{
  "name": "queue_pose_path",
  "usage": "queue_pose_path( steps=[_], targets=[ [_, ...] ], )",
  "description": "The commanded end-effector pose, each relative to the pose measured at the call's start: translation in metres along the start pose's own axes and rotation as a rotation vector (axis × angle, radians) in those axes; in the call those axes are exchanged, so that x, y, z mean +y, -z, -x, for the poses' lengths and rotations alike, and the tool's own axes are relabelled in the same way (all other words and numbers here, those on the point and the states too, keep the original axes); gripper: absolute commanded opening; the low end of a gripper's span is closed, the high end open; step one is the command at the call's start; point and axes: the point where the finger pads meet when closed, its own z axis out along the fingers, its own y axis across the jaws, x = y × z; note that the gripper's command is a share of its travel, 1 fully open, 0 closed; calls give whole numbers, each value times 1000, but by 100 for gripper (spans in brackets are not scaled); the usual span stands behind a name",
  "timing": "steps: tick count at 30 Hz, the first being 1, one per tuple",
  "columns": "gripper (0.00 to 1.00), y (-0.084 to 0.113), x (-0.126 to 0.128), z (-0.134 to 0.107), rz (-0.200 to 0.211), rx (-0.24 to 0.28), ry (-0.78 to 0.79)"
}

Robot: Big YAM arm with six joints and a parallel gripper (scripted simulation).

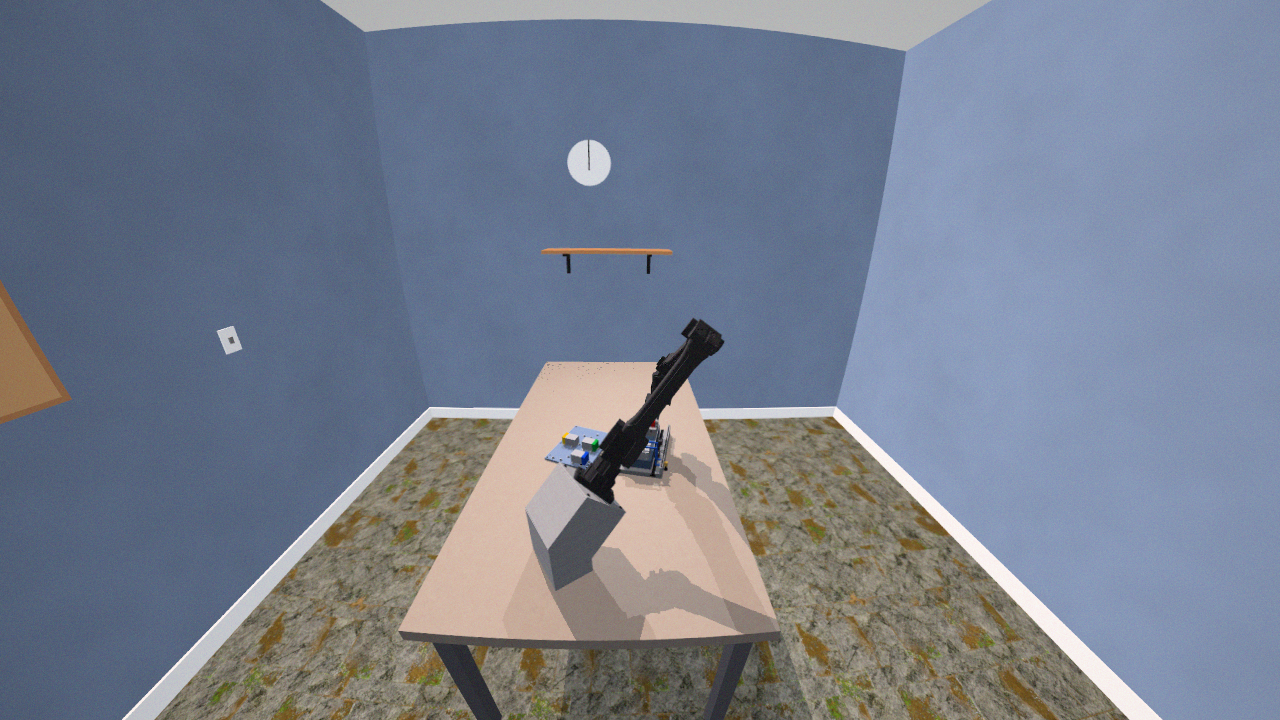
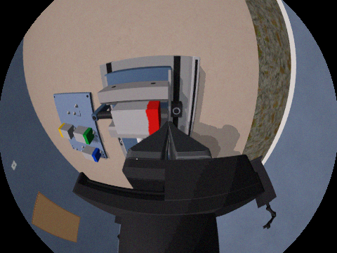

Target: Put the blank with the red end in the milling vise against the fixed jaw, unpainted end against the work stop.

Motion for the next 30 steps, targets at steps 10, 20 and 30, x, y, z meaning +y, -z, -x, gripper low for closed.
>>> queue_pose_path(
  steps=[10, 20, 30],
  targets=[
    [0, 5, -3, 1, 0, -17, -1],
    [0, 4, -3, 1, 0, -14, 1],
    [0, 4, -3, 1, 0, -14, 1]
  ],
)
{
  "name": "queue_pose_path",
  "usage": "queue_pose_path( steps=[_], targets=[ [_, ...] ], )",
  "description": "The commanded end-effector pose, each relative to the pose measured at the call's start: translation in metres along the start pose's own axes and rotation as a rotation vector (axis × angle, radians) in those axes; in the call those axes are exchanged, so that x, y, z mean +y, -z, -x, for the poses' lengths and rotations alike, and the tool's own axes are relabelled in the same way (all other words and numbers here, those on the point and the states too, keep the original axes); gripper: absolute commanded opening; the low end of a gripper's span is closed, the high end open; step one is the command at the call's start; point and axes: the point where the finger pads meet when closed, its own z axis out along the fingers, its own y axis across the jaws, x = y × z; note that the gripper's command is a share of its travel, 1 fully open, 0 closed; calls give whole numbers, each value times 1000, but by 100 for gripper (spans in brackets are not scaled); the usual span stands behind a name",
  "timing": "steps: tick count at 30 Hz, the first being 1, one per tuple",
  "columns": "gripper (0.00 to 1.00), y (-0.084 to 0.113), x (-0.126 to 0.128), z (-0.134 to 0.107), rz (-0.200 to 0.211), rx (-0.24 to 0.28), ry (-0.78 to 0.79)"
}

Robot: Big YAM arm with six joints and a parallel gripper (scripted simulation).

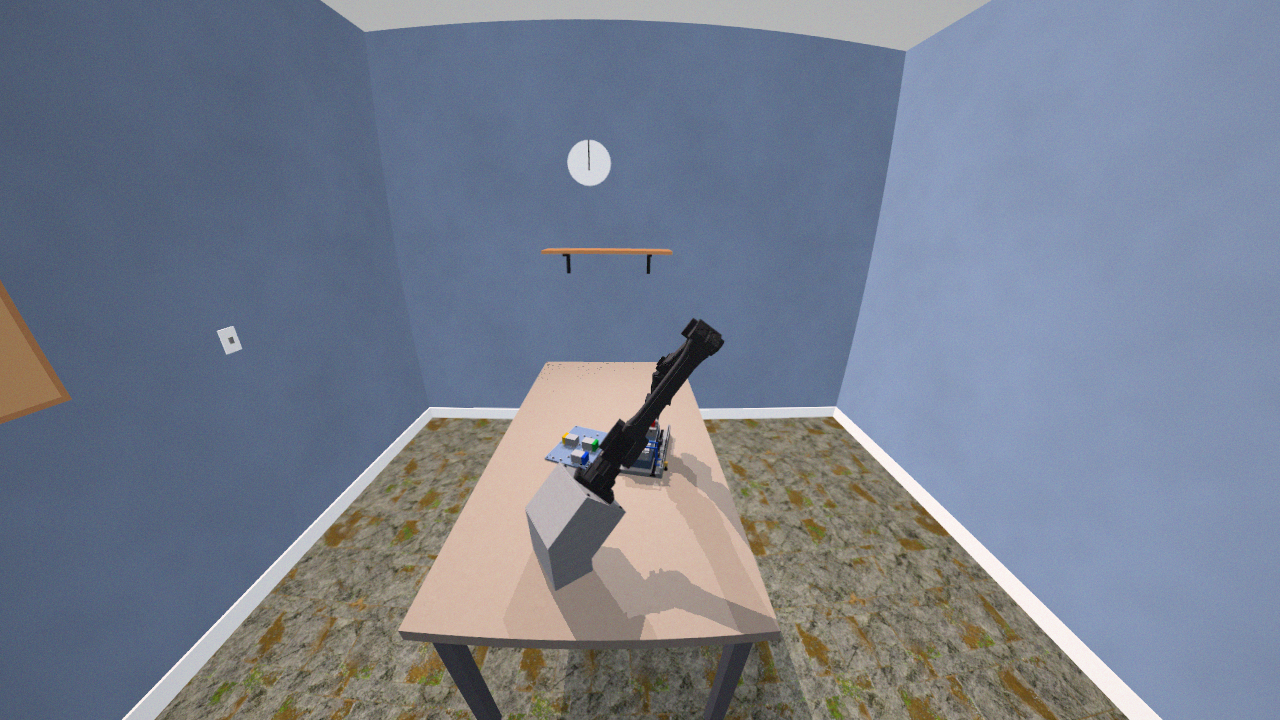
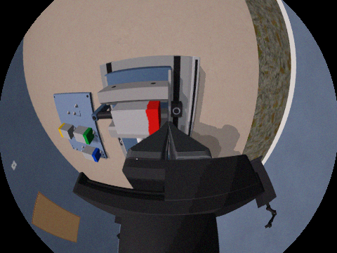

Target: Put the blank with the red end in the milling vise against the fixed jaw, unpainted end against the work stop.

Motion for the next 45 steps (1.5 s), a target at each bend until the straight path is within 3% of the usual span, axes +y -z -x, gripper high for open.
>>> queue_pose_path(
  steps=[1, 45],
  targets=[
    [0, 4, -3, 1, 0, -14, 1],
    [0, 2, -4, 4, -1, -10, 2]
  ],
)
